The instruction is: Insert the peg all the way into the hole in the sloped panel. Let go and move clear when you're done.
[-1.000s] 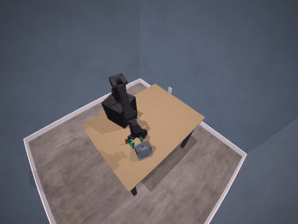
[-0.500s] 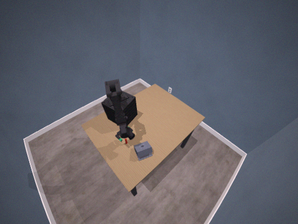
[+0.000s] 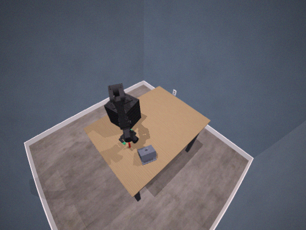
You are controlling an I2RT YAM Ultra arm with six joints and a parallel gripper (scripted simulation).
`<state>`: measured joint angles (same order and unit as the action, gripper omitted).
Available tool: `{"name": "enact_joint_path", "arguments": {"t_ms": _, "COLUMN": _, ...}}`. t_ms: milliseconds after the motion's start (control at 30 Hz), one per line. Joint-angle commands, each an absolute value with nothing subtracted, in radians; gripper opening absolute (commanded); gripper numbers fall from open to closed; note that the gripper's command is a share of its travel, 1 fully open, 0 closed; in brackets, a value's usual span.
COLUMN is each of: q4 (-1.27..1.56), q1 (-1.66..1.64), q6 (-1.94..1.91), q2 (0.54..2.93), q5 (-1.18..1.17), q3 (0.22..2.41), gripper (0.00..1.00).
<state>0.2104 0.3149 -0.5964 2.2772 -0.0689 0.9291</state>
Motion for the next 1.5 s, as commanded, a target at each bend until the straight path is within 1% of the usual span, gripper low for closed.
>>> {"name": "enact_joint_path", "arguments": {"t_ms": 0, "q4": 0.188, "q1": 0.311, "q6": -0.601, "q2": 2.273, "q5": -0.061, "q3": 0.956, "gripper": 1.00}}
{"name": "enact_joint_path", "arguments": {"t_ms": 867, "q4": 0.155, "q1": 0.307, "q6": -0.598, "q2": 2.399, "q5": -0.061, "q3": 1.049, "gripper": 1.00}}
{"name": "enact_joint_path", "arguments": {"t_ms": 900, "q4": 0.176, "q1": 0.315, "q6": -0.597, "q2": 2.386, "q5": -0.069, "q3": 1.016, "gripper": 0.89}}
{"name": "enact_joint_path", "arguments": {"t_ms": 1100, "q4": 0.176, "q1": 0.315, "q6": -0.597, "q2": 2.386, "q5": -0.069, "q3": 1.016, "gripper": 0.21}}
{"name": "enact_joint_path", "arguments": {"t_ms": 1167, "q4": 0.176, "q1": 0.315, "q6": -0.597, "q2": 2.386, "q5": -0.069, "q3": 1.016, "gripper": 0.21}}
{"name": "enact_joint_path", "arguments": {"t_ms": 1200, "q4": 0.176, "q1": 0.315, "q6": -0.597, "q2": 2.386, "q5": -0.069, "q3": 1.016, "gripper": 0.09}}
{"name": "enact_joint_path", "arguments": {"t_ms": 1233, "q4": 0.176, "q1": 0.315, "q6": -0.597, "q2": 2.386, "q5": -0.069, "q3": 1.016, "gripper": 0.00}}
{"name": "enact_joint_path", "arguments": {"t_ms": 1467, "q4": 0.169, "q1": 0.315, "q6": -0.600, "q2": 2.361, "q5": -0.066, "q3": 0.997, "gripper": 0.00}}
